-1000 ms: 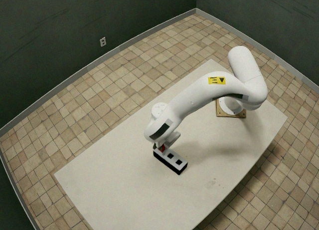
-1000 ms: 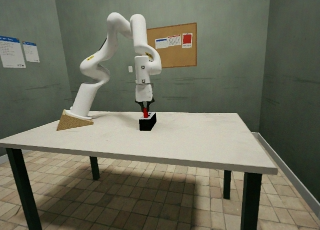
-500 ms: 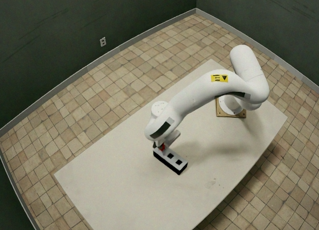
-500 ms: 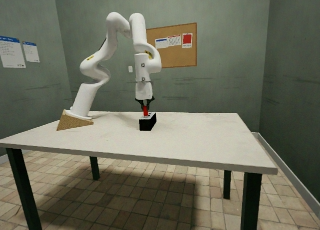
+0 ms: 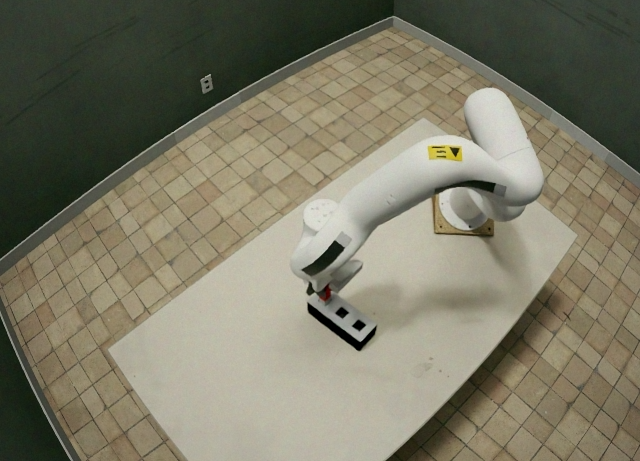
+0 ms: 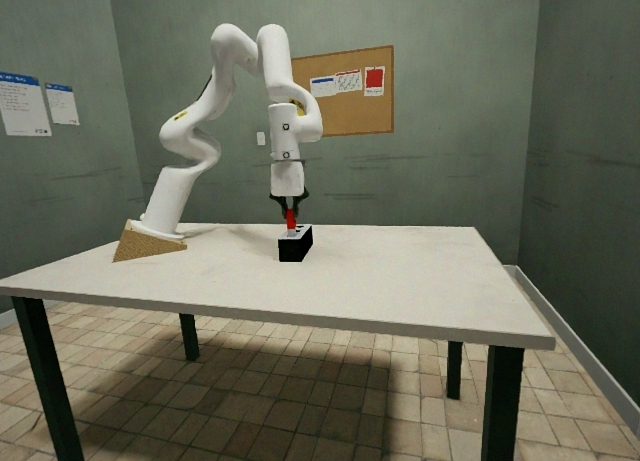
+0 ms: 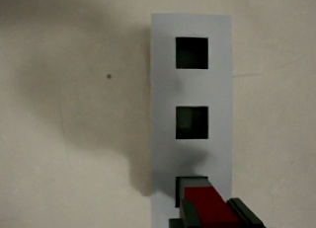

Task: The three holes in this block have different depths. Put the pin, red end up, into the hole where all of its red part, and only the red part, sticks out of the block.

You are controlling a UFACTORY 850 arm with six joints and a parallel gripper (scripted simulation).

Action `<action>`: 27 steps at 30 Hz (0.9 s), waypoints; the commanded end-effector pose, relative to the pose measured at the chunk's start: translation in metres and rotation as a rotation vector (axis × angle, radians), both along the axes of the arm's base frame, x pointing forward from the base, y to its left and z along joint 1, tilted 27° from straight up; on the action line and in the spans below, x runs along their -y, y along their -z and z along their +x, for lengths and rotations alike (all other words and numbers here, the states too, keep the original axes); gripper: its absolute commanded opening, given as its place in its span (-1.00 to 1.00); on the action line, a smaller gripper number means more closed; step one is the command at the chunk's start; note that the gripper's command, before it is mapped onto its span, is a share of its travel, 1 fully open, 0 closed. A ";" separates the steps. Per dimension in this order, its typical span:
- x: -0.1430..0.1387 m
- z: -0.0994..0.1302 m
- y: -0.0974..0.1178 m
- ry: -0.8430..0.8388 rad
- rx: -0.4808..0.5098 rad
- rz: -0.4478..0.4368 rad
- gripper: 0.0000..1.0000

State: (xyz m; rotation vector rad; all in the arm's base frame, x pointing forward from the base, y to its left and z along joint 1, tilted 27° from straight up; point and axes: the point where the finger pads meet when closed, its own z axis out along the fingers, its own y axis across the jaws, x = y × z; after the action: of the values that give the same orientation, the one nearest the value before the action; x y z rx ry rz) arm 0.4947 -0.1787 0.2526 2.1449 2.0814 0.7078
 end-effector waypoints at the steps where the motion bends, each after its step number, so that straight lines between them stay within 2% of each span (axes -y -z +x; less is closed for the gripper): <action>1: 0.003 -0.003 -0.009 0.000 0.002 -0.001 -1.00; 13: 0.003 -0.003 -0.009 0.000 0.002 -0.001 -1.00; 14: 0.022 -0.029 -0.071 0.000 0.003 -0.001 -1.00; 17: 0.024 -0.032 -0.078 0.000 0.003 -0.001 -1.00; 19: 0.030 -0.040 -0.098 0.000 0.003 -0.001 -1.00; 27: 0.030 -0.040 -0.098 0.000 0.003 -0.001 -1.00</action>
State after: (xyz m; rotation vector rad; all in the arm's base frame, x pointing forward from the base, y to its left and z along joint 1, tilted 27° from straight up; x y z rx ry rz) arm 0.4562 -0.2071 0.3445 2.1417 2.0784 0.7083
